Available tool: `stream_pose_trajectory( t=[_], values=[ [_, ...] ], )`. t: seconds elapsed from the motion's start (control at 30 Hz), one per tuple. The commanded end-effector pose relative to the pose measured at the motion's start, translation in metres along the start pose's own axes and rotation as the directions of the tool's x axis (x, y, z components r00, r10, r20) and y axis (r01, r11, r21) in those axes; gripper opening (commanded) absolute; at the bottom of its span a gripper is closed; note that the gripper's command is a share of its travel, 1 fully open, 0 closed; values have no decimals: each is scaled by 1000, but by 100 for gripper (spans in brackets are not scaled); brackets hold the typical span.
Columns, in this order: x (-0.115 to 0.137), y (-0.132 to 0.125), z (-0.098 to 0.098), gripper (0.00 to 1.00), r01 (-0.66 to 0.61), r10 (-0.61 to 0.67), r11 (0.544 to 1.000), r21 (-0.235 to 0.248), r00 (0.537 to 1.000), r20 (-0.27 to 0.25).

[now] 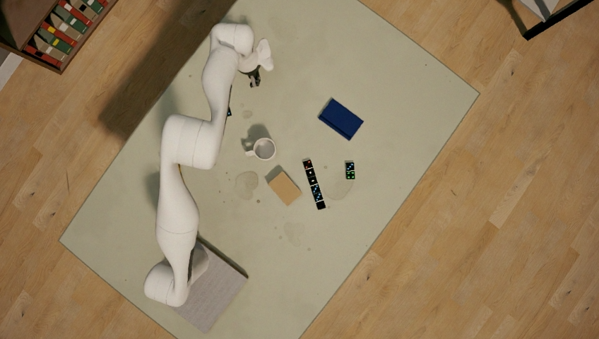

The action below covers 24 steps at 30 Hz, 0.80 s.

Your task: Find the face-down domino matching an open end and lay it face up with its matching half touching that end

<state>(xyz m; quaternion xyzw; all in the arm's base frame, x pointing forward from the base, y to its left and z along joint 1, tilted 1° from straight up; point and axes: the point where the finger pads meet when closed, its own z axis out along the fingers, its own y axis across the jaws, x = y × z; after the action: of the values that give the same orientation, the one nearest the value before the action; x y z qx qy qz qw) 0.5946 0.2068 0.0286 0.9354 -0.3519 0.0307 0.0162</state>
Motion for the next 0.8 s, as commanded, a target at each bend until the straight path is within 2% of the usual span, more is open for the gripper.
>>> stream_pose_trajectory(
  t=[0.0,0.77],
  values=[
    [0,-1,-1,35,0,0,1000,2,1000,-7],
    [-3,-1,-1,35,0,0,1000,2,999,-48]
  ],
)
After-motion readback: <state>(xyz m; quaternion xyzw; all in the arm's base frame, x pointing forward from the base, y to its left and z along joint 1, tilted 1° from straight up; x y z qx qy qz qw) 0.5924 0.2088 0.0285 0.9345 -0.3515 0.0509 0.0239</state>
